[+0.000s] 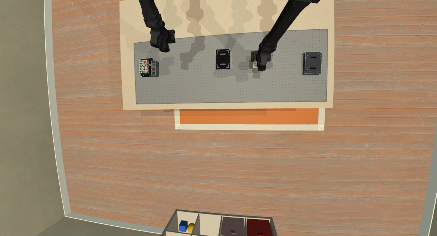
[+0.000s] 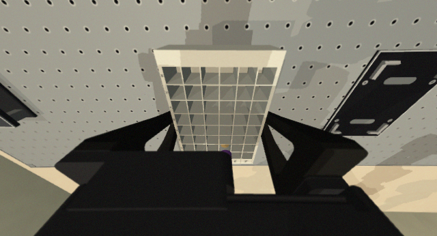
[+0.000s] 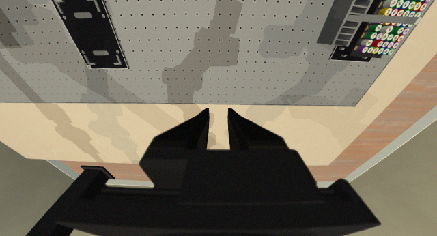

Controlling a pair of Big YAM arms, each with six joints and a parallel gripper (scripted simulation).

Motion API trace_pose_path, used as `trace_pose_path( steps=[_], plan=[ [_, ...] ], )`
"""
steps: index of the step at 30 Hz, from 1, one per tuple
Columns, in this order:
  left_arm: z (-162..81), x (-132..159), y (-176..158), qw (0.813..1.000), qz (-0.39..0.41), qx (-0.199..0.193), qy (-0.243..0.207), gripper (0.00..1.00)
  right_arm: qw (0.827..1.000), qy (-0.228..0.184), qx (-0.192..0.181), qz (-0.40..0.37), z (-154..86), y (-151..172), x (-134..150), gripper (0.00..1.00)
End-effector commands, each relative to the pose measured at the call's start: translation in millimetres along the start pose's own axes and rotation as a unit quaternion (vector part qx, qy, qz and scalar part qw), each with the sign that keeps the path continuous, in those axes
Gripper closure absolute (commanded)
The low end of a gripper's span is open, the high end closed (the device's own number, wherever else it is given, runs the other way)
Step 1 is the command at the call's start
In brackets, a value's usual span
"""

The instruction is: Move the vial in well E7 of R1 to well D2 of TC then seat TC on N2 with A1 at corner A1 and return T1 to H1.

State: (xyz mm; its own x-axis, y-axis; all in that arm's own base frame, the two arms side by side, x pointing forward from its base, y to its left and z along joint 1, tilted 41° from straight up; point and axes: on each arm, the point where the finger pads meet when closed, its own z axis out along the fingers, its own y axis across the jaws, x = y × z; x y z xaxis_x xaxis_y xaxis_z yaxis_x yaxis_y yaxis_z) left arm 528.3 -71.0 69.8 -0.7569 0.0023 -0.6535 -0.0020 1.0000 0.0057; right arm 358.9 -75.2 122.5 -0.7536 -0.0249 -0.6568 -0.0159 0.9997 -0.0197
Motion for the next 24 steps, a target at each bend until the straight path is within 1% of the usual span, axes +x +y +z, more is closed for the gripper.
trace_pose_path(
  steps=[1, 5, 8, 14, 24],
  plan=[
    [-9, -13, 10, 1.0, 0.004, -0.001, -0.019, 1.0, 1.0, -0.008, 0.003, 0.003, -3, -2, -9, 0.76],
    [-9, -13, 17, 1.0, 0.005, -0.001, -0.018, 1.0, 1.0, -0.008, 0.003, 0.003, -3, -2, -9, 0.76],
    [-10, -16, 15, 1.0, 0.006, 0.001, -0.02, 1.0, 1.0, -0.008, 0.003, 0.003, -3, -2, -9, 0.76],
    [-9, -12, 28, 1.0, 0.005, -0.001, -0.017, 1.0, 1.0, -0.008, 0.003, 0.003, -3, -2, -9, 0.76],
    [-10, -15, 42, 1.0, 0.005, -0.002, -0.018, 1.0, 1.0, -0.008, 0.003, 0.003, -3, -2, -9, 0.76]
  ],
)
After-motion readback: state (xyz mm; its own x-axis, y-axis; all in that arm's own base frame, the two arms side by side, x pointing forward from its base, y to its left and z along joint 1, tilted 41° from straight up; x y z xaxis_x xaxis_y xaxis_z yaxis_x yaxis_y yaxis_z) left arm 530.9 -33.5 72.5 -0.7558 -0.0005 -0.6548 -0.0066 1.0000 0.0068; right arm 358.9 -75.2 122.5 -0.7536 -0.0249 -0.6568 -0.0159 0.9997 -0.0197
